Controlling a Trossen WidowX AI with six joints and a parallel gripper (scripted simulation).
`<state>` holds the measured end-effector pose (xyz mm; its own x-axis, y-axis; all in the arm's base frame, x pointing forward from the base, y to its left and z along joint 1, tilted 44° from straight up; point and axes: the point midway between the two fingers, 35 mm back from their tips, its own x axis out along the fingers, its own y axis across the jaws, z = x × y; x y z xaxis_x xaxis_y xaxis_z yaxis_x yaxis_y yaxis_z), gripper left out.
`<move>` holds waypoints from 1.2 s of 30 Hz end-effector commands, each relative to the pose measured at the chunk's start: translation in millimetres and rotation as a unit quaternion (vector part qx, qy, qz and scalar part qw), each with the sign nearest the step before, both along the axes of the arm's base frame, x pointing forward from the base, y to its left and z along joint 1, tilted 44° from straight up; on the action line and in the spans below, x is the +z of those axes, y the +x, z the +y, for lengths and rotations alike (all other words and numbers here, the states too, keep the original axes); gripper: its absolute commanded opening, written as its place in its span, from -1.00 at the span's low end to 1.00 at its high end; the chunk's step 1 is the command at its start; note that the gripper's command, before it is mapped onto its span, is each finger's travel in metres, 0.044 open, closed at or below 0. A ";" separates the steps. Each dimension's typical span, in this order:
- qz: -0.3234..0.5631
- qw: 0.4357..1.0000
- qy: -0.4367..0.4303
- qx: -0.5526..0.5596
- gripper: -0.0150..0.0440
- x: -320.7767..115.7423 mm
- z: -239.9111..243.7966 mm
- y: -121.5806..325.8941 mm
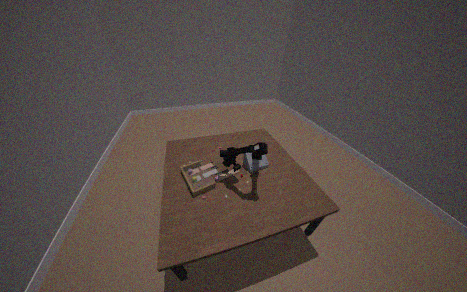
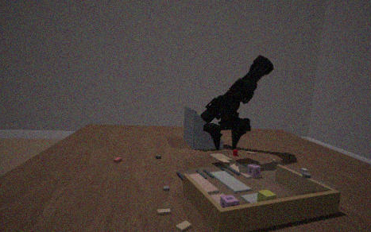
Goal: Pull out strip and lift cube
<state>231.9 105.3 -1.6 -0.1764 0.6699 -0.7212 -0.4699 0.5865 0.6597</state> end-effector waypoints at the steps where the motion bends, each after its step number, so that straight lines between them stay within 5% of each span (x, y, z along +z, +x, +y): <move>1: -0.001 1.000 0.002 -0.002 1.00 4.6 5.2 13.9; 36: -0.005 1.000 0.004 -0.002 1.00 35.9 44.0 119.8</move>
<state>341.1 145.6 29.3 -0.1714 0.6715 -0.7209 -0.4750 0.5847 0.6576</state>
